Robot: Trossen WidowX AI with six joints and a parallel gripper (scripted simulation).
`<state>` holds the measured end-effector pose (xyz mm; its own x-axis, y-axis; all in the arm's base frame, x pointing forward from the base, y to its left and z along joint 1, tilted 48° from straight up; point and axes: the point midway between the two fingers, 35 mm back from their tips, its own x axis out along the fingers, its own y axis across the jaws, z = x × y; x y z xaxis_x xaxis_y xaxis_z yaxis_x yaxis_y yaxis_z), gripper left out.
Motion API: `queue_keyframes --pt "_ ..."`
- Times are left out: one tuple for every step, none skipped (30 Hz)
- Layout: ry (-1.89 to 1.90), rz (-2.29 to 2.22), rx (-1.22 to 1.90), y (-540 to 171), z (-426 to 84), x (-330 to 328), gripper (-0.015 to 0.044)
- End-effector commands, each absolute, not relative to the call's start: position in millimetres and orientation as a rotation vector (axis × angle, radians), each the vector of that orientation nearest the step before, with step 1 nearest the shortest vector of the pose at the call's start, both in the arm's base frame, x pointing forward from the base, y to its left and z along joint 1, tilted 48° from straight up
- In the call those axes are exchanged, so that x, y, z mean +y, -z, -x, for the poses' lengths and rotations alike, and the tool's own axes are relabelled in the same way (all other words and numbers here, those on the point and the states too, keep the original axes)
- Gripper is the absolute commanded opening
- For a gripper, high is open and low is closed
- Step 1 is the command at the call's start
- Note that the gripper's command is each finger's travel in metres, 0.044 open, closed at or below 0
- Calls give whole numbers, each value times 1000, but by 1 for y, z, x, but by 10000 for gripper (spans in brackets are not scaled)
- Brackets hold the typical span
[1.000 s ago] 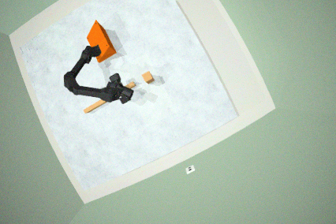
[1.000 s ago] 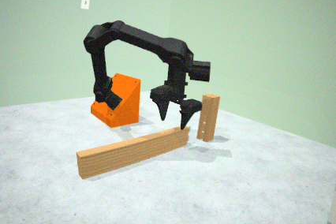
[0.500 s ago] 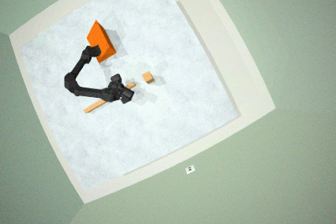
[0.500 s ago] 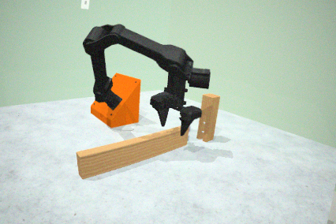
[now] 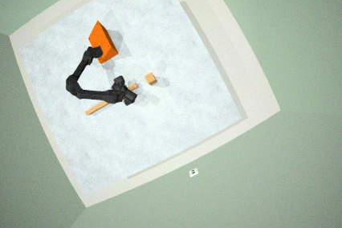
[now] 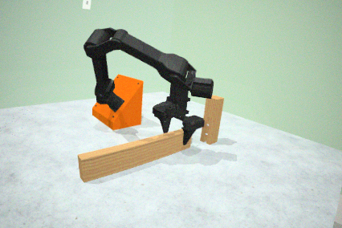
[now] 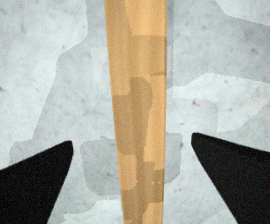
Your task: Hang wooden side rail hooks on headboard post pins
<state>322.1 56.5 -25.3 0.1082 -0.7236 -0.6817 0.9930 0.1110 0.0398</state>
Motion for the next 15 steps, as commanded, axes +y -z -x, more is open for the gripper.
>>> queue_keyframes --pt "1372 -563 584 30 -321 50 440" --pt "1372 -563 583 31 -321 49 440" --pt "1372 -563 583 32 -321 48 440" --pt "1372 -562 583 33 -321 46 440" --pt "1372 -562 583 34 -321 45 440" --pt "1372 -562 583 35 -322 44 440" --pt "1372 -562 583 36 -322 43 440" --pt "1372 -562 583 37 -322 41 440" --pt "1372 -562 582 38 -322 40 440" --pt "1372 -561 582 39 -322 39 440" --pt "1373 -561 582 40 -322 38 440" --pt "1373 -561 581 41 -322 37 440" --pt "1373 -561 581 41 -322 36 440" --pt "1373 -561 581 41 -322 36 440" --pt "1373 -561 581 41 -322 36 440"
